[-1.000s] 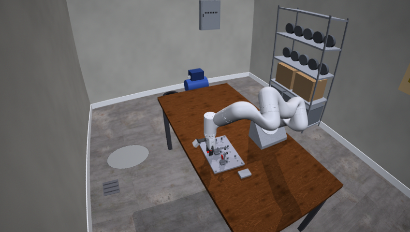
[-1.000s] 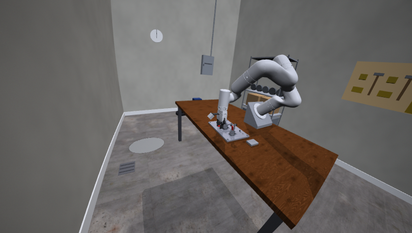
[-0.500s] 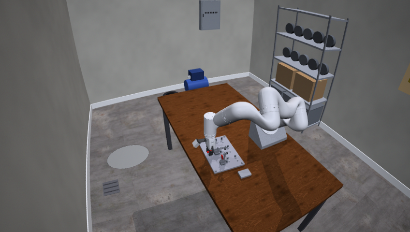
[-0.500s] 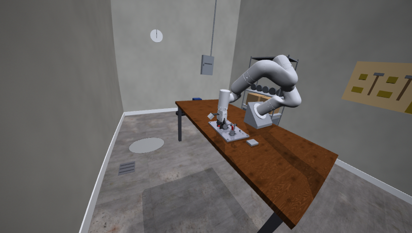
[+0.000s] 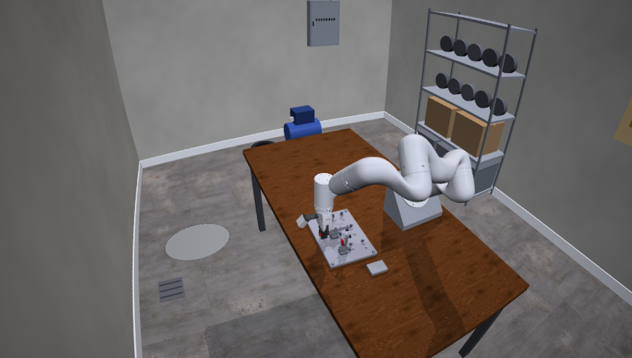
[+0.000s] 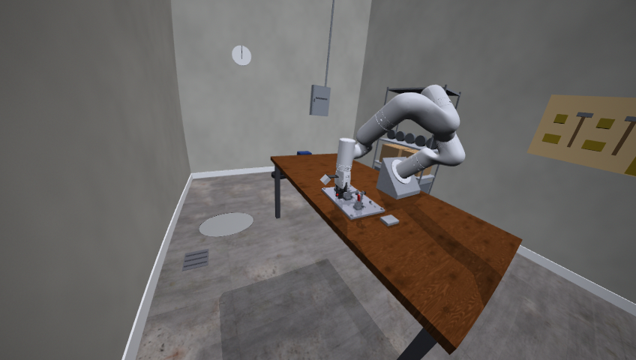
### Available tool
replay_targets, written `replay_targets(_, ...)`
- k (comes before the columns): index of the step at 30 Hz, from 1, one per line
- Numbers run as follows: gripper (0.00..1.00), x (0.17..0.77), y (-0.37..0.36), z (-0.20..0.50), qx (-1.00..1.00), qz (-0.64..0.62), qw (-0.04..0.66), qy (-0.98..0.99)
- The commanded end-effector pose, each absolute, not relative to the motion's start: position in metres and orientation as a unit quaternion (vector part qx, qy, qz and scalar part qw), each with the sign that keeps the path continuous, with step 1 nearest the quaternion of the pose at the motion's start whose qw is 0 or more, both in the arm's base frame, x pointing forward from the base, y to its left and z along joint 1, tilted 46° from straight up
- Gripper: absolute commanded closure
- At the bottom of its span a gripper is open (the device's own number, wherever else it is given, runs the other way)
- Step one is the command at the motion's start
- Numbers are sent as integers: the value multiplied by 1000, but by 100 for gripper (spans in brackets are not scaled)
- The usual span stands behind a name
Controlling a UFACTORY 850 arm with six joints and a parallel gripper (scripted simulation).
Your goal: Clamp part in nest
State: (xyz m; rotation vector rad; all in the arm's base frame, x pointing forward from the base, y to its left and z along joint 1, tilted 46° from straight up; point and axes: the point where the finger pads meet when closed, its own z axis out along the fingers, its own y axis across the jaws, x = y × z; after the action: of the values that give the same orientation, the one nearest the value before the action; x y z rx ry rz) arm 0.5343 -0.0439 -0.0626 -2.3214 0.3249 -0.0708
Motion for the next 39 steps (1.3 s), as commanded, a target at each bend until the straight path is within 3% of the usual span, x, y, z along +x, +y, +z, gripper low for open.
replay_targets(1, 100, 535, -45, -62, -912, -29, 388, 128)
replay_targets(39, 100, 532, -47, -59, -912, -29, 388, 128)
